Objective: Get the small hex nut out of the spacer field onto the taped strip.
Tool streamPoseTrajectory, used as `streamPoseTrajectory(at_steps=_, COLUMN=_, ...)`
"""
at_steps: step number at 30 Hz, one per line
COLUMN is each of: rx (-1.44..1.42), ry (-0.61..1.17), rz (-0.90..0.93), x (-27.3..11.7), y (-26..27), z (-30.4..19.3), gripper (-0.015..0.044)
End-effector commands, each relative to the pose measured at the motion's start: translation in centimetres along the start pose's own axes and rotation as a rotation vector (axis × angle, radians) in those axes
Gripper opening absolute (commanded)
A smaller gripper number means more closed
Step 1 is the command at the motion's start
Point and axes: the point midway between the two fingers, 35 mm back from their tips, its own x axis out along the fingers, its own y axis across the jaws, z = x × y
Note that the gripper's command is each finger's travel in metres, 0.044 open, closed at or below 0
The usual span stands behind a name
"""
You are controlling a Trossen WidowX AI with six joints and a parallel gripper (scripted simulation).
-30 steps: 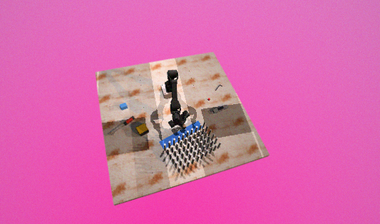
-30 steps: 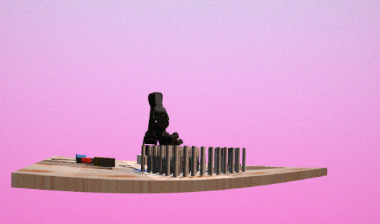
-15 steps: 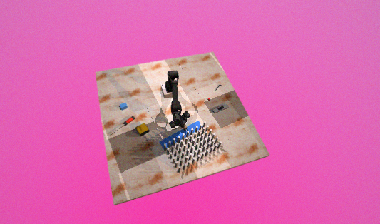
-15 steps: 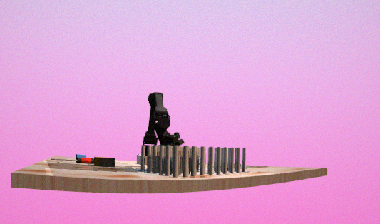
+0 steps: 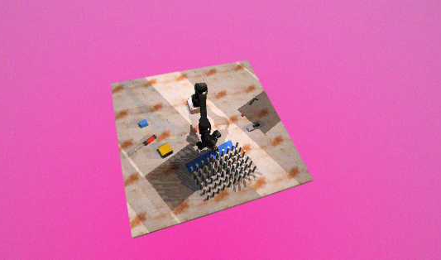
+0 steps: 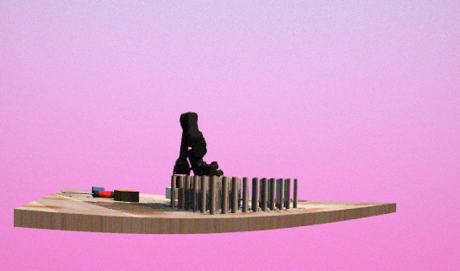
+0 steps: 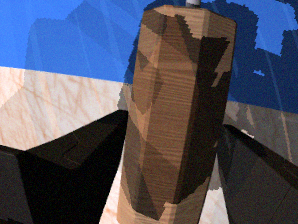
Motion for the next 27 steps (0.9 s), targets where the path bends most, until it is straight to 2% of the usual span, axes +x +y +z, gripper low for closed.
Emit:
streamPoseTrajectory(at_steps=1, rx=0.003, ry=0.0, rz=-0.002, x=0.4, y=-0.1, z=-0.1, gripper=0.0)
streamPoseTrajectory(at_steps=27, rx=0.002, ry=0.001, rz=-0.002, x=0.9, y=-0.2, z=-1.1, gripper=0.0)
